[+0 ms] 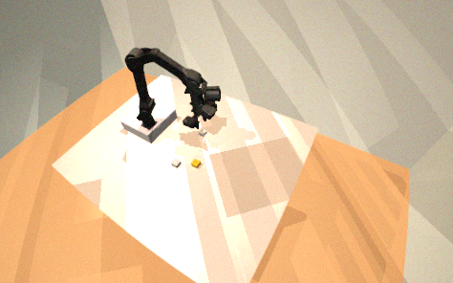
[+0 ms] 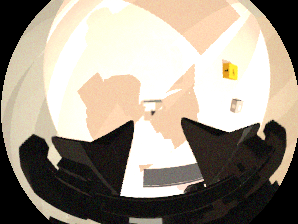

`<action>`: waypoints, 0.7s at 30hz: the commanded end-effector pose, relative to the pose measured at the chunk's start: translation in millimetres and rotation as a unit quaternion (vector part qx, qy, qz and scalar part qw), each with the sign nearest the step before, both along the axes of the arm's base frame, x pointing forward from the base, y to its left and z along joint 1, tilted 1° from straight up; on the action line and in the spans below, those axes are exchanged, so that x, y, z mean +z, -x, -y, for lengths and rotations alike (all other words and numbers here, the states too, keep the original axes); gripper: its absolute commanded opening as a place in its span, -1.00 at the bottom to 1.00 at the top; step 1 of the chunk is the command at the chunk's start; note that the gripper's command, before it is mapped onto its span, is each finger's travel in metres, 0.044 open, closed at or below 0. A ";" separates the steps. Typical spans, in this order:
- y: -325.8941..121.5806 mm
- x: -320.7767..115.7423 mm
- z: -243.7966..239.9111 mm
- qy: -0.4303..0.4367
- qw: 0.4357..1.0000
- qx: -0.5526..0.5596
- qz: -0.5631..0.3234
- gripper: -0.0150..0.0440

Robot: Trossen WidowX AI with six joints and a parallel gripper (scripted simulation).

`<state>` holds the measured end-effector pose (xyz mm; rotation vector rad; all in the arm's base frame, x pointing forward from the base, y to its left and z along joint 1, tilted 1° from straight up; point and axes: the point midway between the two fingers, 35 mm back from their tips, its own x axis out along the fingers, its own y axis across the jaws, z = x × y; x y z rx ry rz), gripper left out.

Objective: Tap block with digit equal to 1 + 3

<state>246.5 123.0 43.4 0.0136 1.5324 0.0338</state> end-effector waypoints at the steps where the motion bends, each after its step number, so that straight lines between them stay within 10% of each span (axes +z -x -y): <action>1: 5.3 -21.5 1.7 0.002 1.000 -0.002 -0.008 -0.03; 6: 5.3 -21.5 1.7 0.002 1.000 -0.002 -0.008 -0.42; 21: 4.9 -28.7 1.4 0.002 1.000 -0.002 -0.008 -0.42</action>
